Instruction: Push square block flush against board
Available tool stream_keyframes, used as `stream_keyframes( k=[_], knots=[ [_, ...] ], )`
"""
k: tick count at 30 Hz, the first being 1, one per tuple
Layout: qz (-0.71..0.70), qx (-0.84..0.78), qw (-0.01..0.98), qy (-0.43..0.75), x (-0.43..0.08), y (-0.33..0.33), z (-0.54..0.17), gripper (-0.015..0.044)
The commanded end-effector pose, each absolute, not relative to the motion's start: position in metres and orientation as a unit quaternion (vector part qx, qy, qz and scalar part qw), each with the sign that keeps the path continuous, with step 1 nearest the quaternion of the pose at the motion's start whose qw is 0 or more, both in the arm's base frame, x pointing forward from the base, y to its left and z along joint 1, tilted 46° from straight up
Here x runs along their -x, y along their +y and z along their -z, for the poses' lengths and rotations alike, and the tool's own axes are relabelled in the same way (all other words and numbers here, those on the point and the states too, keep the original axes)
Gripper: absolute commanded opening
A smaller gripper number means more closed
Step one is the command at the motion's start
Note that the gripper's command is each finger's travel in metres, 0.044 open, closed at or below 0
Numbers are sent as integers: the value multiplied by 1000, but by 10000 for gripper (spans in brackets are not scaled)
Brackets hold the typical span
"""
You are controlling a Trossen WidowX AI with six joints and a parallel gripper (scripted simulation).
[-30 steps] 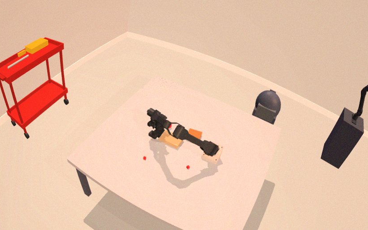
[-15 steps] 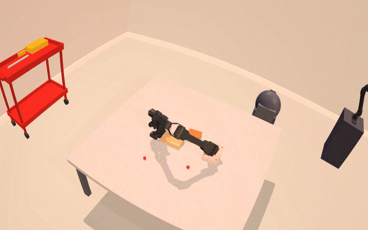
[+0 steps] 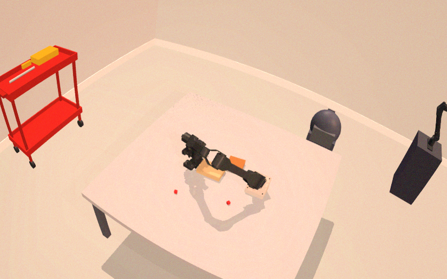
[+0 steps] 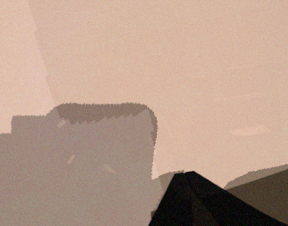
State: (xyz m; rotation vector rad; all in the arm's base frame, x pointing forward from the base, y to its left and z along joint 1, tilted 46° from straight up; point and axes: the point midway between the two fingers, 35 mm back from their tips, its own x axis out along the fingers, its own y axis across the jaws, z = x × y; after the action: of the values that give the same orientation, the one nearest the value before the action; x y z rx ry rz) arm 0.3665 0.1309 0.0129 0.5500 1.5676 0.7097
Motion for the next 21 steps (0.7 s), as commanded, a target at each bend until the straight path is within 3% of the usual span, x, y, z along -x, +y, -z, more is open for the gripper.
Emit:
stream_keyframes(
  k=[1,21],
  knots=[
    [-310,-238,619,681,-362,131,-15,0],
    [-310,-238,620,680,-386,134,-13,0]
  ],
)
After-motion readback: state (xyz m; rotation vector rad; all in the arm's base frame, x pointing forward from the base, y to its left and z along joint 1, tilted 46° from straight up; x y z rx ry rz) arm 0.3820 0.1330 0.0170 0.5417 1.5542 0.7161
